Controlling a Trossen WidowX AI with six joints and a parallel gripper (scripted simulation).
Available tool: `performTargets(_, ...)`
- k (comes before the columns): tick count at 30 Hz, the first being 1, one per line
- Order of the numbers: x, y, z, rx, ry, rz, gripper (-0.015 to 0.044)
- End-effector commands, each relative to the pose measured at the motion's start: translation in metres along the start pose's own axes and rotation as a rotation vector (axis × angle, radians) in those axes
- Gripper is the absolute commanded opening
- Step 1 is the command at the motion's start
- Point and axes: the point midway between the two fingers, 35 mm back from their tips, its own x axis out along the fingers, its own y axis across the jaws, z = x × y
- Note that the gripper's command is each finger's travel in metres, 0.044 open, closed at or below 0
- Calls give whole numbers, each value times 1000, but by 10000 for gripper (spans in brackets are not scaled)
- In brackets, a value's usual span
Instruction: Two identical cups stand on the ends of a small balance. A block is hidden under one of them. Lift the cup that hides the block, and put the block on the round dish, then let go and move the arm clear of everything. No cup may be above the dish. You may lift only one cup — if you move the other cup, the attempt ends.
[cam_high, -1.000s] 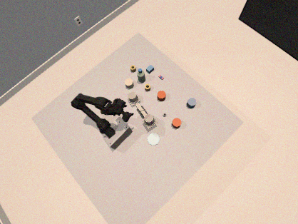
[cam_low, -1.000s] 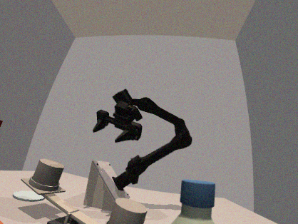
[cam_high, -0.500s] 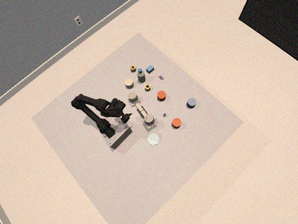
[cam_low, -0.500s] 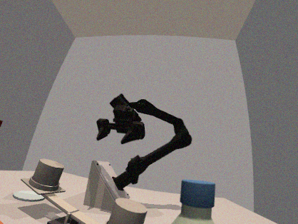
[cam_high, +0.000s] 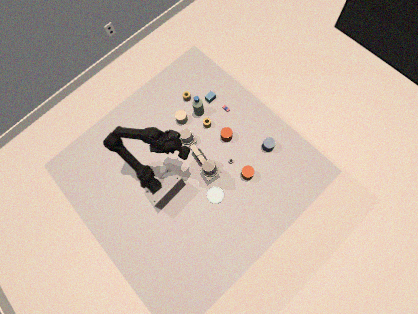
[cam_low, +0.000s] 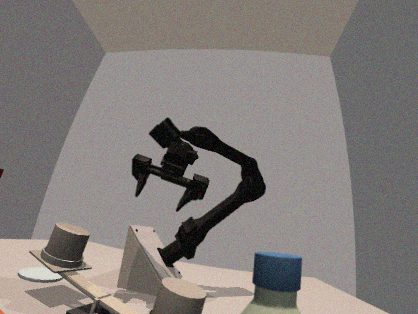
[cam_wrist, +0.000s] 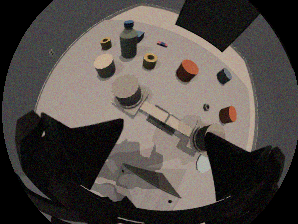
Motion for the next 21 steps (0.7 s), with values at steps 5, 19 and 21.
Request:
performTargets(5,22,12,19,-240,101,71,440)
performTargets(19,68,42,45,-660,250,236,440)
performTargets(21,76,47,47,-719,268,263,440)
